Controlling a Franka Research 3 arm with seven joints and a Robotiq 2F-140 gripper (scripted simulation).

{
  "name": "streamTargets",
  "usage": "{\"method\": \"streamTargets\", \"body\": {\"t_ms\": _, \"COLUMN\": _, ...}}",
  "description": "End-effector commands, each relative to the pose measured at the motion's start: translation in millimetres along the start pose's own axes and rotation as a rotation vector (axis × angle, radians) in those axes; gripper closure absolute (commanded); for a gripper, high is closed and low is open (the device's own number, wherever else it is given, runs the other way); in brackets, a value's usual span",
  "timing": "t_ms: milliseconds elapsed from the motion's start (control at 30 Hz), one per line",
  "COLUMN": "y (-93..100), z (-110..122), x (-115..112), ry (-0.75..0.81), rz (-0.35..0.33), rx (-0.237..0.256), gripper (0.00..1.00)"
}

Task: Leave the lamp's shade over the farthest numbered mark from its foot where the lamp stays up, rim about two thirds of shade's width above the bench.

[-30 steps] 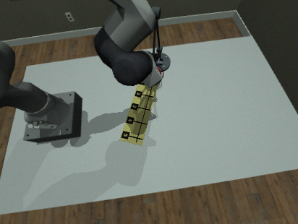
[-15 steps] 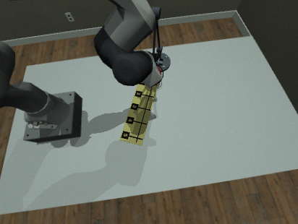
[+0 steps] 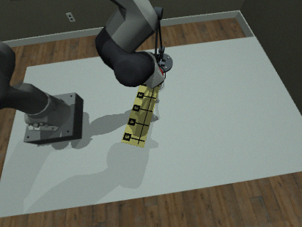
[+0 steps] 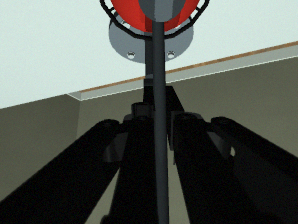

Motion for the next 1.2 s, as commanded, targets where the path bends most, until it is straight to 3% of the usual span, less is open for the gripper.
{"method": "streamTargets", "body": {"t_ms": 0, "y": 0.3, "z": -3, "x": 13, "ry": -0.004, "rz": 0.021, "rx": 0.009, "gripper": 0.90}}
{"method": "streamTargets", "body": {"t_ms": 400, "y": -0.6, "z": -4, "x": 17, "ry": -0.004, "rz": 0.021, "rx": 0.009, "gripper": 0.90}}
{"method": "streamTargets", "body": {"t_ms": 433, "y": -0.6, "z": -4, "x": 16, "ry": -0.003, "rz": 0.020, "rx": 0.008, "gripper": 0.00}}
{"method": "streamTargets", "body": {"t_ms": 1167, "y": -0.6, "z": -2, "x": 6, "ry": 0.000, "rz": 0.004, "rx": 0.001, "gripper": 0.00}}
Point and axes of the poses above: the point where the finger pads meet when closed, its own y axis back along the fingers, its own z axis across the jaws, x = y × z, the point moved 4 cm from there along y, back along the fingers, and after that the axes turned 2 degrees about -y, right-handed, at the moved point
